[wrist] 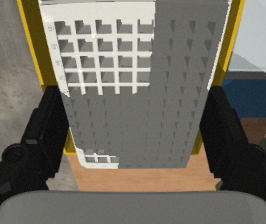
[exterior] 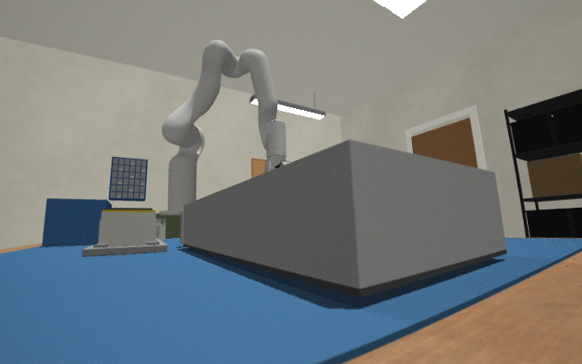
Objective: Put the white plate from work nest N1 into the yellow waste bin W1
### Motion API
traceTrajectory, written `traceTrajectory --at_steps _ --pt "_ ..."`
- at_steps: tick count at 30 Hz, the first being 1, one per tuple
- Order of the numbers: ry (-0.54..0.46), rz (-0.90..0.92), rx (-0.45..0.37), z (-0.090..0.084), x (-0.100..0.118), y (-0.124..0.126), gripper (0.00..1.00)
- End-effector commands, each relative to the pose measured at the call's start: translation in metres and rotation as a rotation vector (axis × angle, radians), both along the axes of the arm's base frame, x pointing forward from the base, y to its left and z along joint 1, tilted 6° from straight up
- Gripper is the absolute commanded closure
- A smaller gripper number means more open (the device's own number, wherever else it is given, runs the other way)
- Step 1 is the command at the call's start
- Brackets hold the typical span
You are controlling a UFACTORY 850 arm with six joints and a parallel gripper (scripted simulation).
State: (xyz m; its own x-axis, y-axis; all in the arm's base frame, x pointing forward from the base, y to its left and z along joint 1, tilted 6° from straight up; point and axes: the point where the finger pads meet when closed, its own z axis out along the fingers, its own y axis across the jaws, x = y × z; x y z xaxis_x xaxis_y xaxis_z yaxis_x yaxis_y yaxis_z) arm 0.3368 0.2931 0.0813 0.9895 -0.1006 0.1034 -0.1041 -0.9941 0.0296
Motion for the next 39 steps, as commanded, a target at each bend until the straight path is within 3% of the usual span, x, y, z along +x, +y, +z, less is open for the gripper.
traceTrajectory --at_steps 1,20,21,39 --pt "-0.004 0.0 0.0 -0.0001 -0.0048 0.0034 1.0" --pt "-0.004 0.0 0.0 -0.0001 -0.0047 0.0034 1.0" --pt "-0.004 0.0 0.0 -0.0001 -0.0047 0.0034 0.0" --pt "-0.004 0.0 0.001 -0.0001 -0.0048 0.0034 0.0"
